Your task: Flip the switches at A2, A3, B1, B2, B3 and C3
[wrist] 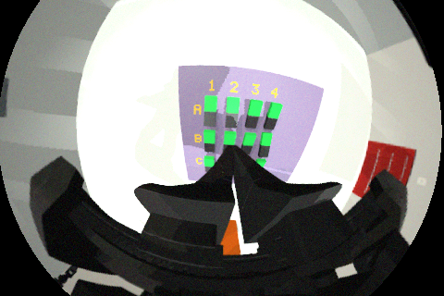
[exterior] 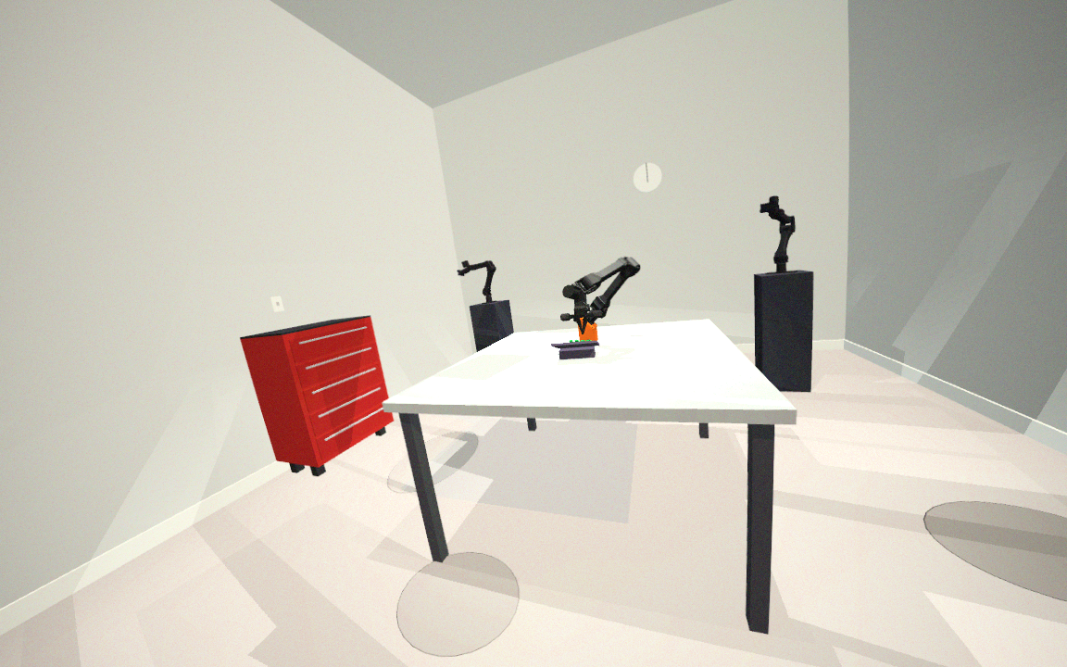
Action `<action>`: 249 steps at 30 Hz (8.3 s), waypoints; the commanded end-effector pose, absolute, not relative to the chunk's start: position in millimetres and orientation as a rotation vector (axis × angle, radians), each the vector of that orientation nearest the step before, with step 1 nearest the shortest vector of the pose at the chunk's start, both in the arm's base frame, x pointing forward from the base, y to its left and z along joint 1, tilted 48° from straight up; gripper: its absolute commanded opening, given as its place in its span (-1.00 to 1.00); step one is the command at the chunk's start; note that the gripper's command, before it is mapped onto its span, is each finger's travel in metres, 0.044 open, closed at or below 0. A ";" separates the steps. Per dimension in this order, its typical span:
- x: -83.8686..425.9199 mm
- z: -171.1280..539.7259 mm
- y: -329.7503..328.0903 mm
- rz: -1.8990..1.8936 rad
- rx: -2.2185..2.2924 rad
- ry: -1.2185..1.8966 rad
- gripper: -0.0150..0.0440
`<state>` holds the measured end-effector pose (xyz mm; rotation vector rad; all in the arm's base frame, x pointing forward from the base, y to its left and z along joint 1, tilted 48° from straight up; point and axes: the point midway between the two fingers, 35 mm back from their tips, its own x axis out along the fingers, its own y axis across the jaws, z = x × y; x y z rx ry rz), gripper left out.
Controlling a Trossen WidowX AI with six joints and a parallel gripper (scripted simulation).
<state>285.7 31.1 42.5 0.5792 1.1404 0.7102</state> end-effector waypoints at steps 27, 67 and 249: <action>289.8 26.8 50.4 0.709 0.585 1.150 -0.49; 290.6 25.1 52.6 0.709 0.585 1.150 -0.49; 251.4 7.3 20.9 0.707 0.584 1.152 -0.49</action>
